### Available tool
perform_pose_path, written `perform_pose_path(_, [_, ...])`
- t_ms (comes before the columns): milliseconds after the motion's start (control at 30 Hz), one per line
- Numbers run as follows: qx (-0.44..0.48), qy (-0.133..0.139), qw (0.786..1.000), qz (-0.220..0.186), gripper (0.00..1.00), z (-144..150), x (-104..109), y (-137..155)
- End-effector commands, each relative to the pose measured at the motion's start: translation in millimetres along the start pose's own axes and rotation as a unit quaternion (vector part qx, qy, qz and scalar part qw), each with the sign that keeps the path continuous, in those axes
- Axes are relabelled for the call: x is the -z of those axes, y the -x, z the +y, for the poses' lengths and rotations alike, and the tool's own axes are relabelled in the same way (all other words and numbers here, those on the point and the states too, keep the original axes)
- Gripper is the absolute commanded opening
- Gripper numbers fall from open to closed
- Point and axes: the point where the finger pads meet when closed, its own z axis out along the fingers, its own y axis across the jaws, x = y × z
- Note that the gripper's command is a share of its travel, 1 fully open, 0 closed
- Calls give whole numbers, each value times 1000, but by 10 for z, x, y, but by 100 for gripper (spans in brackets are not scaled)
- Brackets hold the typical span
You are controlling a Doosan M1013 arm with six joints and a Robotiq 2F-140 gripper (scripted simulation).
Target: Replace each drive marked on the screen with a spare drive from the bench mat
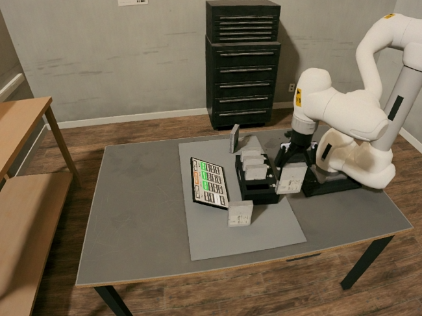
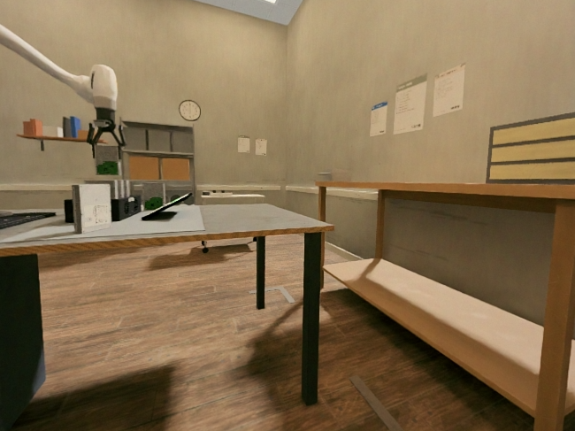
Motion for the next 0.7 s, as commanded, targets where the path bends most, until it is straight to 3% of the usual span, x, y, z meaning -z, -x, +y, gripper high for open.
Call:
perform_pose_path(0, [0, 0, 1000, 0, 10, 1, 6, 5])
perform_pose_path(667, [0, 0, 1000, 0, 10, 1, -77, 6])
